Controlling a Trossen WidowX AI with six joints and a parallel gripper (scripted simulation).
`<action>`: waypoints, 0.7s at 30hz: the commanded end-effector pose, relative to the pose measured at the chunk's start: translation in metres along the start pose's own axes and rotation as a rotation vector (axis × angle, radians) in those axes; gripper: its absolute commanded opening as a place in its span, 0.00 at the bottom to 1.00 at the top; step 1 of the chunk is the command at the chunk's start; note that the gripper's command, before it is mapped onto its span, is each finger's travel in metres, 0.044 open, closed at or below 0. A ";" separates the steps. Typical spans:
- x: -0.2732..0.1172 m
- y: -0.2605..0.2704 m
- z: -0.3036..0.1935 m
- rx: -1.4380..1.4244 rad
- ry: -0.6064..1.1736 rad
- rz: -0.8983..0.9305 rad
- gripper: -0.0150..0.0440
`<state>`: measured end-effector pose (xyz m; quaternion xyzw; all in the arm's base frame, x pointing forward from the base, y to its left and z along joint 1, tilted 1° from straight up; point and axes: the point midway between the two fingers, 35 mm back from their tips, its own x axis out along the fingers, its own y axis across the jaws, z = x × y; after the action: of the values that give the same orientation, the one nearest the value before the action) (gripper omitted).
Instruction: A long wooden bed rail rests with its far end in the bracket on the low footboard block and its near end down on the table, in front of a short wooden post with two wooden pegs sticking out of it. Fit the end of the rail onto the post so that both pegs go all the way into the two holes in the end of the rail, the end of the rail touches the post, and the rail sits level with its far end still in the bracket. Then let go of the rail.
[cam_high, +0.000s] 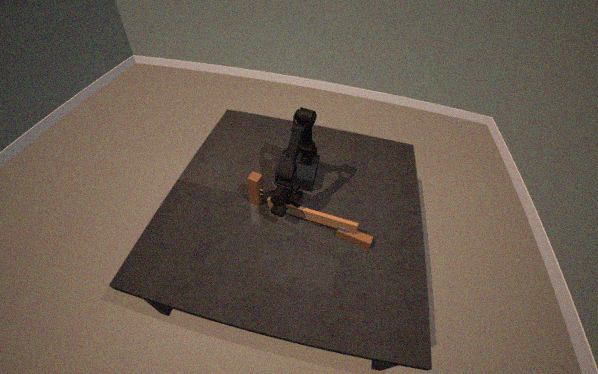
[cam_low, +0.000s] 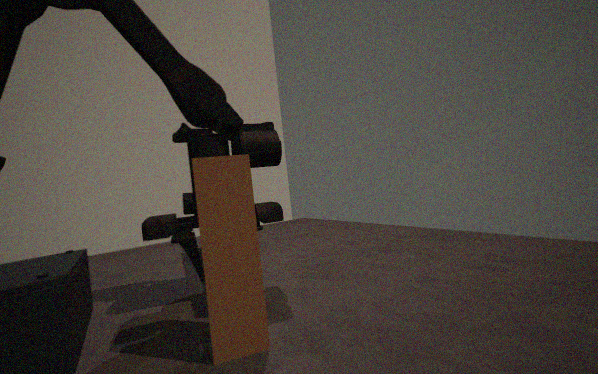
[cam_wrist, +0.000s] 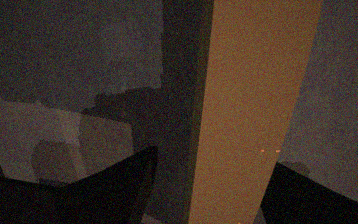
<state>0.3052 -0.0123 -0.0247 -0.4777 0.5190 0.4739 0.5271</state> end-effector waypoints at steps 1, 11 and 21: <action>0.000 0.000 0.000 0.005 0.003 -0.002 0.51; 0.000 0.000 0.000 0.005 0.003 -0.002 0.30; 0.000 0.000 0.000 0.005 0.003 -0.002 0.25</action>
<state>0.3055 -0.0124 -0.0248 -0.4774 0.5193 0.4728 0.5280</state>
